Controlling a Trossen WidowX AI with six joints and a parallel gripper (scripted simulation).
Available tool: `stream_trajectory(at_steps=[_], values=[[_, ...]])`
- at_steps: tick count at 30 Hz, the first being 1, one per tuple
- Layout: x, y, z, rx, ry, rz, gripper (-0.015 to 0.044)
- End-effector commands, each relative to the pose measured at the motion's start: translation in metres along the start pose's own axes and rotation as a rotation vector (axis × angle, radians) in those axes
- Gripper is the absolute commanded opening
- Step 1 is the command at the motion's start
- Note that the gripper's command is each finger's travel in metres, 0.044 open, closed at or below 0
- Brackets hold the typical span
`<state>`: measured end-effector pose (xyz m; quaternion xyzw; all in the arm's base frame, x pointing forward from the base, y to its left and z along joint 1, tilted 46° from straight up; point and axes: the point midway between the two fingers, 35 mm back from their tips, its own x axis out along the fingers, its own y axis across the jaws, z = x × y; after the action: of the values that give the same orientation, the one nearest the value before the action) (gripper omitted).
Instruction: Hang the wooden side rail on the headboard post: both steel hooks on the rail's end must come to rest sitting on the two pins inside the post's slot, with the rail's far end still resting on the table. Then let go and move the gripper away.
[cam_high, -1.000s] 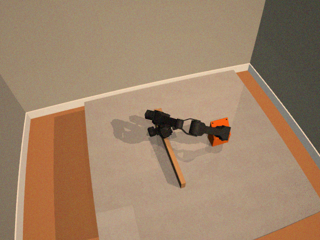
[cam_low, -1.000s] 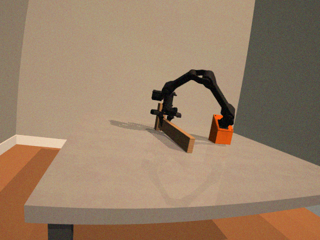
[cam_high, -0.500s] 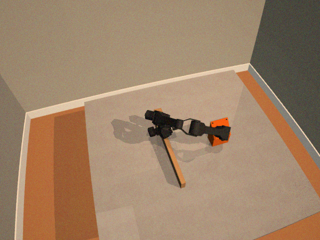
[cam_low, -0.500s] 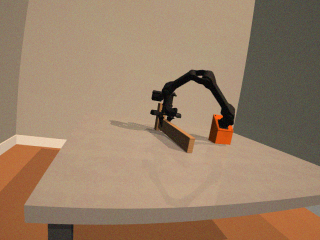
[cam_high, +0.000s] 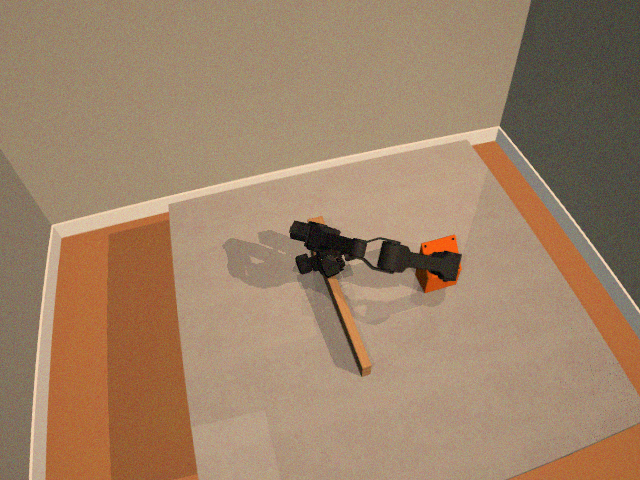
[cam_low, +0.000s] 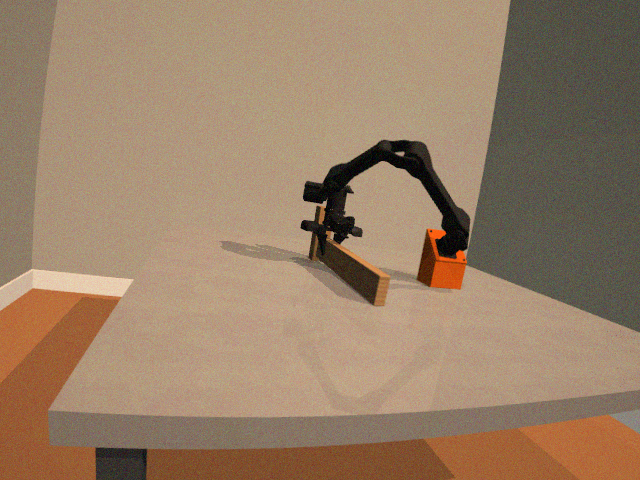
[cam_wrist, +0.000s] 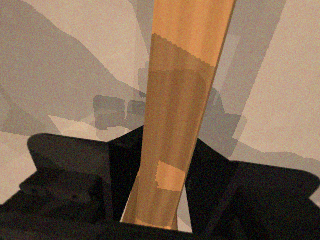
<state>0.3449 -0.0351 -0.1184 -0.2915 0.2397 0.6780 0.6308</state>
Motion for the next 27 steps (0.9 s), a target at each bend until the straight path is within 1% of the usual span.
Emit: stream_trajectory(at_steps=[1,12,24,27], values=[[-0.0009,0.0003,-0.0029,0.001,0.009,-0.003,0.0],[0.0008,0.0003,-0.0029,0.001,0.009,-0.003,0.0],[0.0007,0.0005,-0.0003,0.001,0.0,0.0,0.0315],[-0.0088,0.0002,-0.0005,0.001,0.003,-0.001,0.0394]])
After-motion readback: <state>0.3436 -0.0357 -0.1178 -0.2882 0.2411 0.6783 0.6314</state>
